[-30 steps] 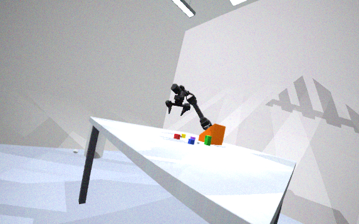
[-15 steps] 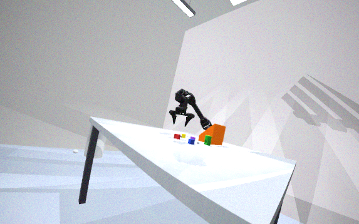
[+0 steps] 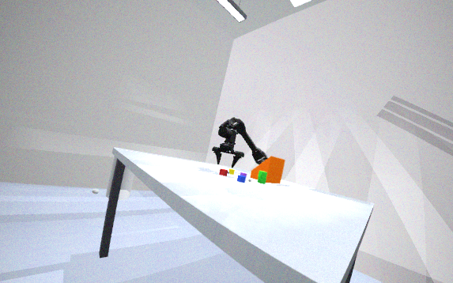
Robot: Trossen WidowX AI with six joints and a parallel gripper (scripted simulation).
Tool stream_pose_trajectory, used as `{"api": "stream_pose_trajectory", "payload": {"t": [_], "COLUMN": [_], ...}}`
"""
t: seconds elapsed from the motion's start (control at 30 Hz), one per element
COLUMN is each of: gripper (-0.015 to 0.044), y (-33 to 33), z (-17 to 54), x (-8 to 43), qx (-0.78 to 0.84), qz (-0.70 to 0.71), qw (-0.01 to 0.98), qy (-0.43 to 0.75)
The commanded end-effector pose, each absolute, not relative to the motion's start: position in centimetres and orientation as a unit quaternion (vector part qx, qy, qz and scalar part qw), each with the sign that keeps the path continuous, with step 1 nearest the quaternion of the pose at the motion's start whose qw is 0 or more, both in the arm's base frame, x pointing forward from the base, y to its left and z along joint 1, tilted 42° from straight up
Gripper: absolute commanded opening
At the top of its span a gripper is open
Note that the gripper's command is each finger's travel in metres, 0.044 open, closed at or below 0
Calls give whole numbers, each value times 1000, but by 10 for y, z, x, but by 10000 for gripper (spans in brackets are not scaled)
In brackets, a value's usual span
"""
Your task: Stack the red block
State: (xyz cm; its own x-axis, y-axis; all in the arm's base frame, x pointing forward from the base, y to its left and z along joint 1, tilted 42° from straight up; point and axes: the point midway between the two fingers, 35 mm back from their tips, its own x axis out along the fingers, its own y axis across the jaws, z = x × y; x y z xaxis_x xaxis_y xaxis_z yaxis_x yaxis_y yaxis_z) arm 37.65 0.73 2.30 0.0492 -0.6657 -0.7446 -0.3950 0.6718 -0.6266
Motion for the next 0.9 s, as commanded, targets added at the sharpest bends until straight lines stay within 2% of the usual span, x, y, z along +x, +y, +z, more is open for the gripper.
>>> {"api": "stream_pose_trajectory", "payload": {"t": [0.0, 0.87], "gripper": [440, 440], "y": [5, -22], "z": [20, -9], "x": [377, 379], "qx": [-393, -394], "qz": [-110, -111], "qw": [611, 611], "qy": [678, 678]}}
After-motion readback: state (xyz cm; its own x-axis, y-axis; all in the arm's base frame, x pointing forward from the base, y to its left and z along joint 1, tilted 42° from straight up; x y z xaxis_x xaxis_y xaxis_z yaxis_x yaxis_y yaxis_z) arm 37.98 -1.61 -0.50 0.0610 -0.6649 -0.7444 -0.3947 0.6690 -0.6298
